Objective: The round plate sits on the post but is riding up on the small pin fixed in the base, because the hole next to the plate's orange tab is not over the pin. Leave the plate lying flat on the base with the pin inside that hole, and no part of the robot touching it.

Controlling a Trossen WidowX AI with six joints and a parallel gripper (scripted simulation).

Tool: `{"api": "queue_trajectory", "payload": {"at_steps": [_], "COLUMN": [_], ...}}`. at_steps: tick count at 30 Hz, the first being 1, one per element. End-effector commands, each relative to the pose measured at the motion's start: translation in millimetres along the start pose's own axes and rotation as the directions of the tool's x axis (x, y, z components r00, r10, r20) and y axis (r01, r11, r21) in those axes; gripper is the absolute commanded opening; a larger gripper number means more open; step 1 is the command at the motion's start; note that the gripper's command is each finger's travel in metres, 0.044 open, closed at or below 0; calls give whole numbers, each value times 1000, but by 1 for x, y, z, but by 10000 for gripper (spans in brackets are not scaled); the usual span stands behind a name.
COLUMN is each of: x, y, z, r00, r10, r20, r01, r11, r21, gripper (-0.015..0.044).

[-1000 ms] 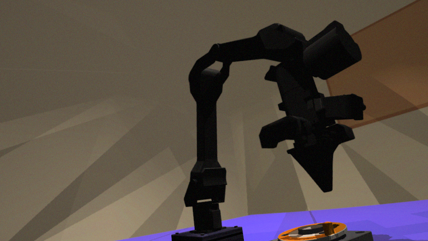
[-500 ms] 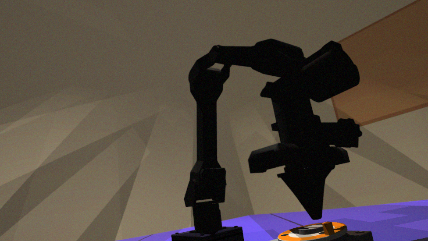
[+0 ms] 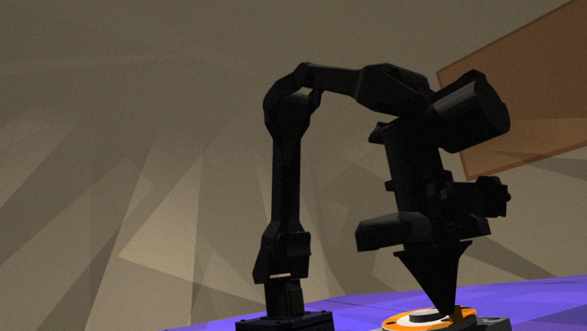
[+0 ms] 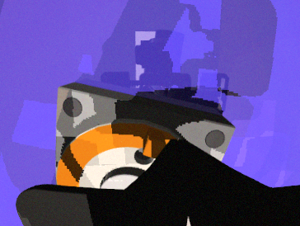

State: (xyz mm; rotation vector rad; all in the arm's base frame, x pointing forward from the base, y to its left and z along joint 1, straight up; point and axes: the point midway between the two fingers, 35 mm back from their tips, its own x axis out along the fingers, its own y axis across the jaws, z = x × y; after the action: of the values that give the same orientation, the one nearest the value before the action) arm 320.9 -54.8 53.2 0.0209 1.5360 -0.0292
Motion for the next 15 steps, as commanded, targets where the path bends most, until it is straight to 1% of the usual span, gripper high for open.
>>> {"api": "queue_trajectory", "payload": {"at_steps": [1, 15], "x": [1, 1], "y": [6, 24], "z": [4, 9], "r00": [1000, 1000], "r10": [-1, 1], "r20": [0, 1], "r01": [1, -1], "r11": [1000, 1000], "r21": [4, 4], "gripper": [0, 0]}}
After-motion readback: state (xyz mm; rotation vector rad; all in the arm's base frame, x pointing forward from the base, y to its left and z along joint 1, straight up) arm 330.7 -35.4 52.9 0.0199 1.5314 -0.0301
